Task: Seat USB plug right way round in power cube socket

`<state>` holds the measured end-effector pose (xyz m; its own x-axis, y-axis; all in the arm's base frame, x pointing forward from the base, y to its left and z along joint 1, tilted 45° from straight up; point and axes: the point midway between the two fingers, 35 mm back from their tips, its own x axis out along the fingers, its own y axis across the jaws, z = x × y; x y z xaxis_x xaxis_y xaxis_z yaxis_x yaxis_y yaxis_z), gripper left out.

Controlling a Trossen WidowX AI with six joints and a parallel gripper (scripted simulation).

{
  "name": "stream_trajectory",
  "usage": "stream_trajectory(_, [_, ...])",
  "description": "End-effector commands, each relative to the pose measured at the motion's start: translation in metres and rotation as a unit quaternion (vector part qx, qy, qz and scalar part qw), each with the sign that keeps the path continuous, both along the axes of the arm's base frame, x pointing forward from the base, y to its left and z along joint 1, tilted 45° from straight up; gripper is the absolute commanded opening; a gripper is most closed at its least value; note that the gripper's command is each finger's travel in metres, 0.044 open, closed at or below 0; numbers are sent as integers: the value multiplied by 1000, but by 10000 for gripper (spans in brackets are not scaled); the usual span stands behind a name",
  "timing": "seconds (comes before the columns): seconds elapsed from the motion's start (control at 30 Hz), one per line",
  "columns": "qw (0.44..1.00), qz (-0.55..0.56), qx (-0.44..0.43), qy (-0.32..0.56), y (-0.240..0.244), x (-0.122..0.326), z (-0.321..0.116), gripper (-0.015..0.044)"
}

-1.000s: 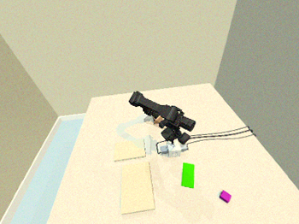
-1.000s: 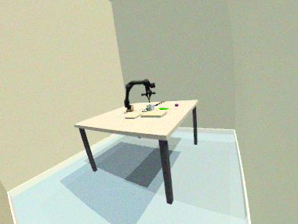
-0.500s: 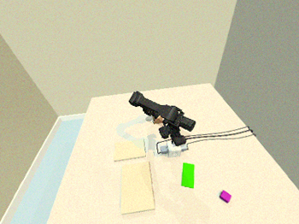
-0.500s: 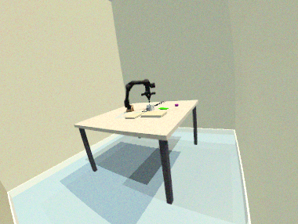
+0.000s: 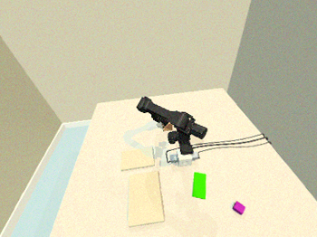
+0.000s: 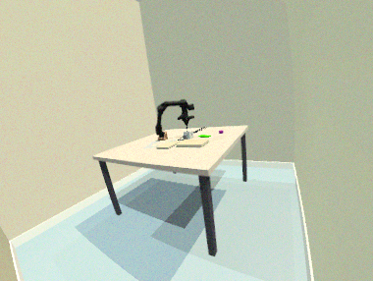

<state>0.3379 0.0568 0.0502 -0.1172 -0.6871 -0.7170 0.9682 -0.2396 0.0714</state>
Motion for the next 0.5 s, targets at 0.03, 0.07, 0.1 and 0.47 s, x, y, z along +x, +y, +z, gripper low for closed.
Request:
stream_trajectory(0.03, [1000, -8, -1, -8, 0, 0, 0, 0])
stream_trajectory(0.07, [1000, -8, -1, -8, 0, 0, 0, 0])
stream_trajectory(0.1, [1000, -8, -1, -8, 0, 0, 0, 0])
stream_trajectory(0.47, [1000, -3, 2, -4, 0, 0, -1, 0])
